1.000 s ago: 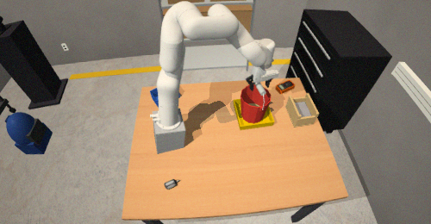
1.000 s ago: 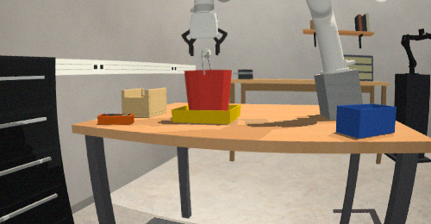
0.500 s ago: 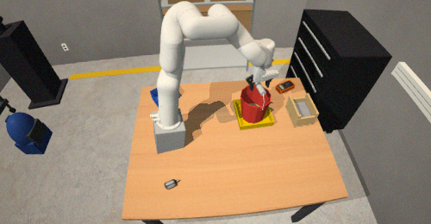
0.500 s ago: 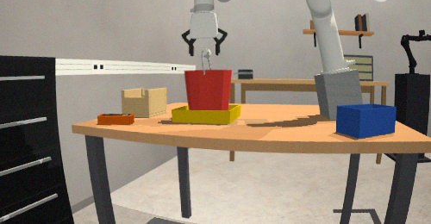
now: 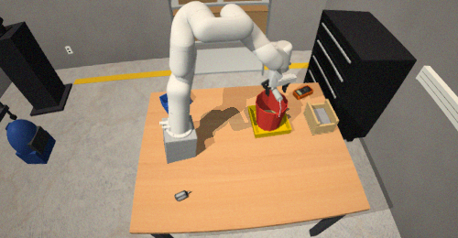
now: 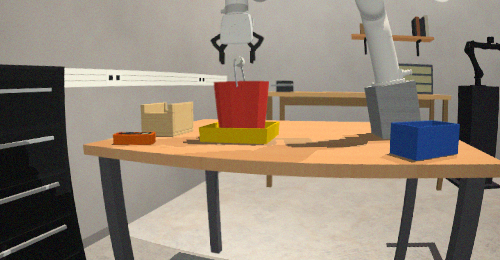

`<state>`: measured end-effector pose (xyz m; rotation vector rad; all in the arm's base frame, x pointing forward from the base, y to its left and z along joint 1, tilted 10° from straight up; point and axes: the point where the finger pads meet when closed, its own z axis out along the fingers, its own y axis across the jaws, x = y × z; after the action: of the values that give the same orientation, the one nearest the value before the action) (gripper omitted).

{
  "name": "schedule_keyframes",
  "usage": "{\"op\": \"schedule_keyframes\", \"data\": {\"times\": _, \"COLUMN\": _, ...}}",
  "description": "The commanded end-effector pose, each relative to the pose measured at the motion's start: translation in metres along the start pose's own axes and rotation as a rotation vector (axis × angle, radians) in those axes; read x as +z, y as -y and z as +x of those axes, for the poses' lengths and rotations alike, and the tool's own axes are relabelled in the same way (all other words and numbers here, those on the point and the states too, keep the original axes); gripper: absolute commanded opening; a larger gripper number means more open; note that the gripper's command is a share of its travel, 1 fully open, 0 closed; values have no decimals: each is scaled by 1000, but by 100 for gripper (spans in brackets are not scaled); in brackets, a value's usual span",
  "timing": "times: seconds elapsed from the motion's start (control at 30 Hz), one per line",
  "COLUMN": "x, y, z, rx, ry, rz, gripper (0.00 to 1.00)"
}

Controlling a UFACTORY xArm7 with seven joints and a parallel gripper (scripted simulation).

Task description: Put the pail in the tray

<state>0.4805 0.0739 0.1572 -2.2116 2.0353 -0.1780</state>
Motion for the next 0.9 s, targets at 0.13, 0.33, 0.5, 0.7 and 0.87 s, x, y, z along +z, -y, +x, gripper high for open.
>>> {"op": "schedule_keyframes", "data": {"times": 0.13, "x": -9, "y": 2, "z": 0, "rx": 0, "ry": 0, "rz": 5, "gripper": 100}}
{"op": "schedule_keyframes", "data": {"times": 0.33, "x": -18, "y": 2, "z": 0, "rx": 0, "ry": 0, "rz": 5, "gripper": 100}}
{"op": "schedule_keyframes", "data": {"times": 0.5, "x": -30, "y": 2, "z": 0, "rx": 0, "ry": 0, "rz": 5, "gripper": 100}}
{"op": "schedule_keyframes", "data": {"times": 0.7, "x": -42, "y": 1, "z": 0, "rx": 0, "ry": 0, "rz": 5, "gripper": 100}}
{"op": "schedule_keyframes", "data": {"times": 0.87, "x": -52, "y": 1, "z": 0, "rx": 0, "ry": 0, "rz": 5, "gripper": 100}}
